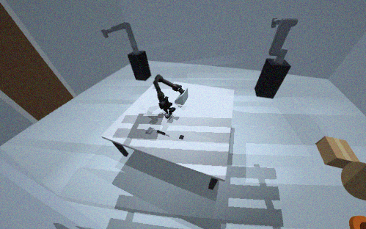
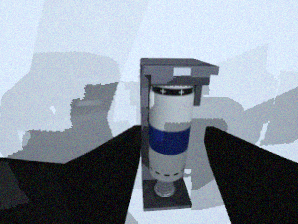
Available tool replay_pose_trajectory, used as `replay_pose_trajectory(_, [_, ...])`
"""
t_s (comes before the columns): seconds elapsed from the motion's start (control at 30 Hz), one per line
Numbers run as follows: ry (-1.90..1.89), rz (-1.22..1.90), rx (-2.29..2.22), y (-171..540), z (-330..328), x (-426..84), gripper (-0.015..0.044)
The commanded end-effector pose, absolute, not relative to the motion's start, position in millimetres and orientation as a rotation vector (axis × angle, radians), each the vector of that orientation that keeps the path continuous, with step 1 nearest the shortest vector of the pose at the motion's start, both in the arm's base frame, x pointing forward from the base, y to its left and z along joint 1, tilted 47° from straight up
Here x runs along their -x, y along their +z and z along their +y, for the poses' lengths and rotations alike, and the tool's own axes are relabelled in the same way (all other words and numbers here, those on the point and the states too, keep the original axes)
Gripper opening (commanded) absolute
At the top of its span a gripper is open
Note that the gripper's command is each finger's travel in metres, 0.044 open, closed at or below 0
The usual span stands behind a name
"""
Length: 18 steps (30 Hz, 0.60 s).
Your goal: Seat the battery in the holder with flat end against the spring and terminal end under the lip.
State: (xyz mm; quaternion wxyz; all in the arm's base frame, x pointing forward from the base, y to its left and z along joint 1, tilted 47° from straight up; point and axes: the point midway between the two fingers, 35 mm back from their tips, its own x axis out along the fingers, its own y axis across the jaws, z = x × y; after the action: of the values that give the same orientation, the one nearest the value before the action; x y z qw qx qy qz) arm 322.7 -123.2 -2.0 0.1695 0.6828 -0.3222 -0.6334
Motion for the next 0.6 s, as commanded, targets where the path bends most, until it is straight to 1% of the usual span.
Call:
replay_pose_trajectory(0.0, [-1.801,-0.915,-1.941,1,-119,-324,0.0237])
replay_pose_trajectory(0.27, [-1.797,-0.921,-1.949,48,-69,-328,0.044])
replay_pose_trajectory(0.57, [-1.797,-0.921,-1.949,48,-66,-326,0.044])
